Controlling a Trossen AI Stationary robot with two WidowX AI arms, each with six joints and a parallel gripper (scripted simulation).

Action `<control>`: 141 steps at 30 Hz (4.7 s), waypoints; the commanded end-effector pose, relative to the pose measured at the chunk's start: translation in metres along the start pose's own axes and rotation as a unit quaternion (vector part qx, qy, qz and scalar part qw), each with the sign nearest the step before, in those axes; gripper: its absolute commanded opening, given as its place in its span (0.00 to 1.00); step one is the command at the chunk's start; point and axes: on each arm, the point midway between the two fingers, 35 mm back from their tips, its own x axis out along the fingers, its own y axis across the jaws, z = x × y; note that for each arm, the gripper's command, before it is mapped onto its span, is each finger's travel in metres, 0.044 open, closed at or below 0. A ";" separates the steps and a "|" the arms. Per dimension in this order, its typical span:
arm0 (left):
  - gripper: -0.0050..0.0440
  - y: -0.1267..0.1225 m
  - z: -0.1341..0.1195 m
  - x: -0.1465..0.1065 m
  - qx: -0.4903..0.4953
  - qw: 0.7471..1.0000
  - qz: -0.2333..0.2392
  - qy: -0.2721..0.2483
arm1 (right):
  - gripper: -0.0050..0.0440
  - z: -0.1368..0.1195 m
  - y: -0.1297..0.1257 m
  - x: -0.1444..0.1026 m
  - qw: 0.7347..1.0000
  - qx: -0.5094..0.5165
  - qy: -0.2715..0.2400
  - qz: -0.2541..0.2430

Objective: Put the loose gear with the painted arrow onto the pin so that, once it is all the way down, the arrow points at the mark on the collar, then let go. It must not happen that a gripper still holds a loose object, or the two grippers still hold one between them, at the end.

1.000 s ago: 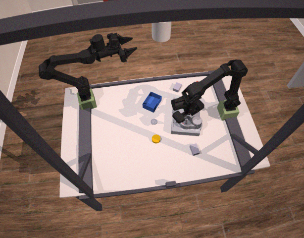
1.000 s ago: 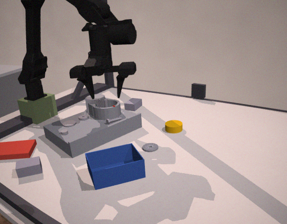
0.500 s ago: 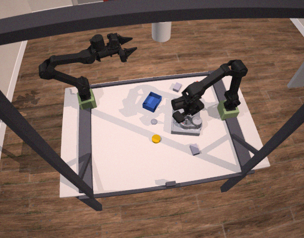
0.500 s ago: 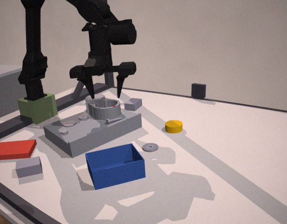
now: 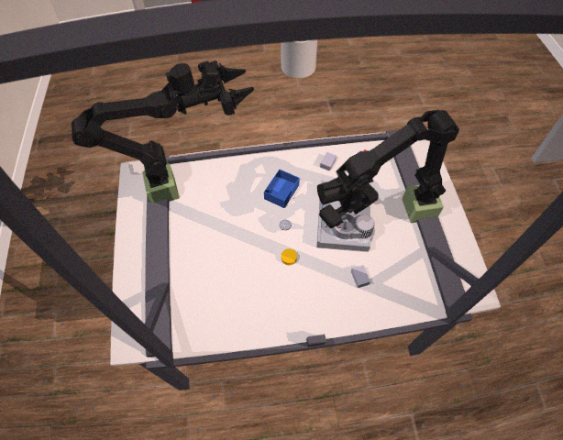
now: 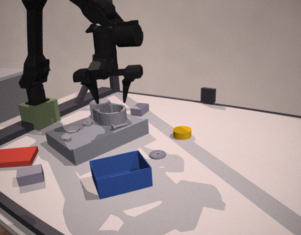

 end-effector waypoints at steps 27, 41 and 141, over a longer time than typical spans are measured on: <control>0.92 0.000 0.009 -0.001 0.000 1.000 0.000 -0.012 | 0.86 0.001 0.005 -0.070 1.000 0.002 -0.003 0.017; 0.92 0.000 0.009 -0.001 0.000 1.000 0.000 -0.012 | 0.86 0.001 0.002 -0.086 1.000 0.002 -0.003 0.017; 0.92 0.000 0.006 -0.001 0.000 1.000 0.000 -0.007 | 0.86 0.057 0.002 -0.282 0.582 -0.366 -0.611 0.391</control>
